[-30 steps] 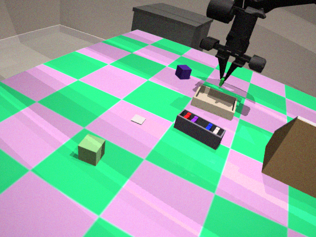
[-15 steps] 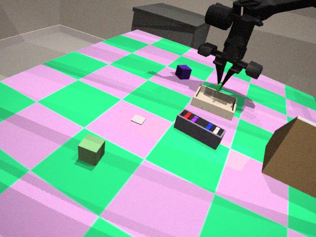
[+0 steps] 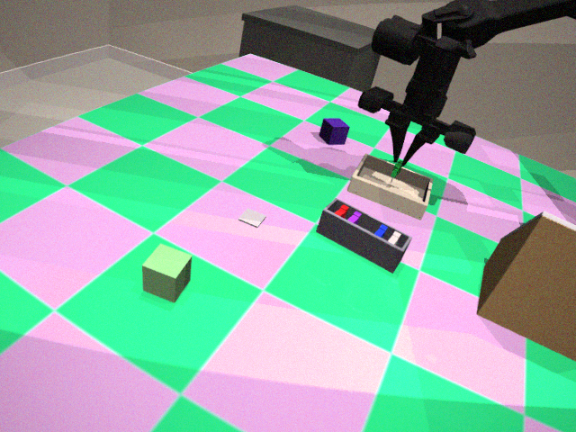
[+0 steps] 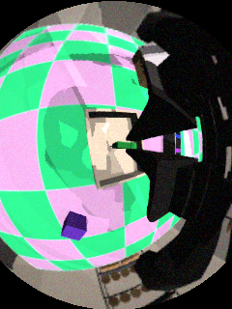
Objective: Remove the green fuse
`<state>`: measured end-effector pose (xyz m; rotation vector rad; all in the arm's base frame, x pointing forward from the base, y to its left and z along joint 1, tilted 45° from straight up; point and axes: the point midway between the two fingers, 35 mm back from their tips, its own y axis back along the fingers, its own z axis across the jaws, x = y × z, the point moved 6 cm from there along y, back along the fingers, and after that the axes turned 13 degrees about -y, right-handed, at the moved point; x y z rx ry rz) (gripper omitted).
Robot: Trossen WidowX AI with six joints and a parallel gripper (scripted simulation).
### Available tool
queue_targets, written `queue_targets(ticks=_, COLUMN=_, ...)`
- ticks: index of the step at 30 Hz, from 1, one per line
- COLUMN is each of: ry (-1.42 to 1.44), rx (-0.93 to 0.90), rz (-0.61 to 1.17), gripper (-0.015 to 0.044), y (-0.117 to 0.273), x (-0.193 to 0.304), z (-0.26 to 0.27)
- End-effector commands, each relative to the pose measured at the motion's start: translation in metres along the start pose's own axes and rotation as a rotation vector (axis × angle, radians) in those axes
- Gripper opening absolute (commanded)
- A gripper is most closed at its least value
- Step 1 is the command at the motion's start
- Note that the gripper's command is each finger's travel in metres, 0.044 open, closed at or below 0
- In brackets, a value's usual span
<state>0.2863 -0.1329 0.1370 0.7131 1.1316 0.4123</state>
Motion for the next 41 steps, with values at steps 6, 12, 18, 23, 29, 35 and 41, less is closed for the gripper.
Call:
queue_targets(ticks=6, ry=-0.001, rx=-0.001, rz=0.0, gripper=0.0263, y=0.0, x=0.0, z=0.0)
queue_targets(ticks=12, ry=0.004, rx=0.005, rz=0.005, gripper=0.033, y=0.034, x=0.001, z=-0.001)
queue_targets(ticks=18, ry=0.004, rx=0.006, rz=0.005, gripper=0.033, y=0.037, x=0.0, z=-0.001)
queue_targets(ticks=23, ry=0.004, rx=0.006, rz=0.005, gripper=0.033, y=0.037, x=0.0, z=-0.001)
queue_targets(ticks=29, ry=0.008, rx=0.006, rz=0.008, gripper=0.033, y=0.036, x=0.001, z=-0.001)
queue_targets(ticks=35, ry=0.008, rx=0.006, rz=0.008, gripper=0.033, y=0.036, x=0.001, z=-0.001)
queue_targets(ticks=41, ry=0.008, rx=0.006, rz=0.008, gripper=0.033, y=0.036, x=0.001, z=-0.001)
